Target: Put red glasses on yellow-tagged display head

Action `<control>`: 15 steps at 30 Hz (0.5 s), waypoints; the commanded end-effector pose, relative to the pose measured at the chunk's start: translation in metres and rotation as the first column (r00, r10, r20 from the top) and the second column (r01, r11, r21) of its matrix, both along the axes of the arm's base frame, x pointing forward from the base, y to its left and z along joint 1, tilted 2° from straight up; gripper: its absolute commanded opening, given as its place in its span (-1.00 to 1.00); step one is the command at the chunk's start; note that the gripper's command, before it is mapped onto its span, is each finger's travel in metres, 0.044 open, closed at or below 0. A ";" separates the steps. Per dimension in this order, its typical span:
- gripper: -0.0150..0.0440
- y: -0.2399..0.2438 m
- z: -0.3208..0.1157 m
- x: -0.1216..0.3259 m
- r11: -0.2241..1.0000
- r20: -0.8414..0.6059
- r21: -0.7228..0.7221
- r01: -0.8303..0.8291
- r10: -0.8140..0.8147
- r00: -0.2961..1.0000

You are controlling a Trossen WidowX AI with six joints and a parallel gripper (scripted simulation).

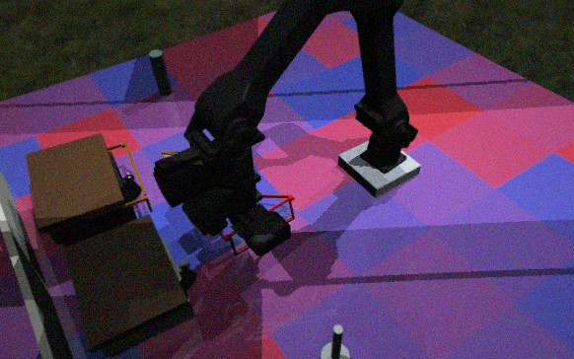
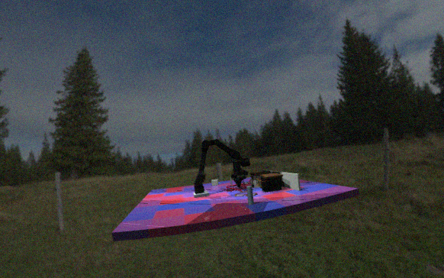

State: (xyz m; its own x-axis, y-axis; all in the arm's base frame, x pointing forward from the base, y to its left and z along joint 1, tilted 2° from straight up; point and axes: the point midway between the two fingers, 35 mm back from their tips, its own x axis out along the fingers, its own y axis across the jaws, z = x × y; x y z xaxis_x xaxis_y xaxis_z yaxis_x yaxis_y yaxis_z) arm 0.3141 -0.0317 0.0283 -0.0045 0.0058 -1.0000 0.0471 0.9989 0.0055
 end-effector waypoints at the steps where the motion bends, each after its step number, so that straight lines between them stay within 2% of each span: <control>1: -0.24 0.000 0.000 0.000 1.000 0.000 0.000 0.000 0.000 1.000; 12: -0.49 0.000 0.000 0.000 1.000 0.000 0.000 0.000 0.000 1.000; 15: -0.49 0.000 0.000 0.000 1.000 0.000 0.000 0.000 0.000 1.000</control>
State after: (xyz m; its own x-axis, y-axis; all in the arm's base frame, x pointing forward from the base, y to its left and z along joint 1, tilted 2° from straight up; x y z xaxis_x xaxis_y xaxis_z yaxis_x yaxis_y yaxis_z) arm 0.3141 -0.0313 0.0283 -0.0046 0.0061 -1.0000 0.0460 0.9989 0.0059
